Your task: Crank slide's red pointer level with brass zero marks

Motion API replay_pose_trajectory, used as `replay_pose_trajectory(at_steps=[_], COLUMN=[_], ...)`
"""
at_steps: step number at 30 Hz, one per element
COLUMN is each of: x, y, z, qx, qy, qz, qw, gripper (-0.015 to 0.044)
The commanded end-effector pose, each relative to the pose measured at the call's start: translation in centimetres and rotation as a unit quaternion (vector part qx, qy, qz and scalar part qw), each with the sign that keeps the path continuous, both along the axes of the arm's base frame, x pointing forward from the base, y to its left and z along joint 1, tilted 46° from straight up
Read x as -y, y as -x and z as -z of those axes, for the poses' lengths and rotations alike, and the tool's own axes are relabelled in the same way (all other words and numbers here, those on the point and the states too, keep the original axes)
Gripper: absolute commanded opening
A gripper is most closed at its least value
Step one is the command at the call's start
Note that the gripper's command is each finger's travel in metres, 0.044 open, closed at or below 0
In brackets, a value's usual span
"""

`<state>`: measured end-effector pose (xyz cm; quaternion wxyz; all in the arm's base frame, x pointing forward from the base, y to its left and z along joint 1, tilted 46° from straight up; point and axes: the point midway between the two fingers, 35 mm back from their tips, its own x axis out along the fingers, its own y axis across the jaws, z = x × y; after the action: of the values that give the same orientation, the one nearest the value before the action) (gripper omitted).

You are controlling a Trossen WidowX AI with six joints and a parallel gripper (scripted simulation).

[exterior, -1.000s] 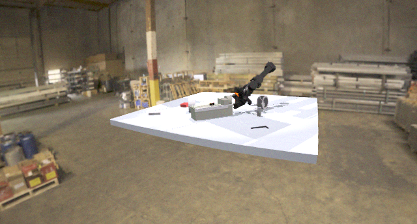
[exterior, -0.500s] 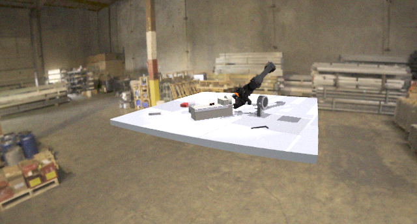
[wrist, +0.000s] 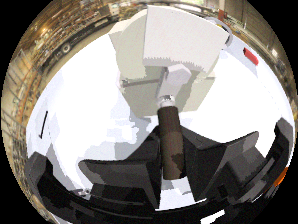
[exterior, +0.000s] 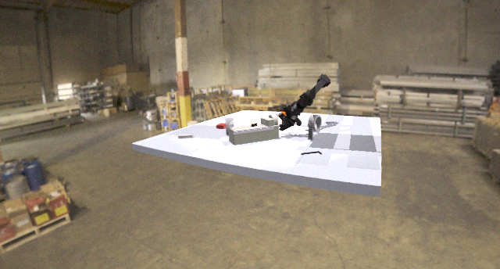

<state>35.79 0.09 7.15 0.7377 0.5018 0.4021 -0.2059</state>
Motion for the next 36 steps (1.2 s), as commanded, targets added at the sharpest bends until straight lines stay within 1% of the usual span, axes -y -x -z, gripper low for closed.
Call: replay_pose_trajectory(at_steps=[1, 36], x=[0.23, 0.8], y=[0.61, 1.34], z=[0.65, 0.84], qx=[-0.012, -0.012], qy=[0.002, 0.002], qz=[0.003, 0.003], qw=[1.0, 1.0], gripper=[0.0, 0.0])
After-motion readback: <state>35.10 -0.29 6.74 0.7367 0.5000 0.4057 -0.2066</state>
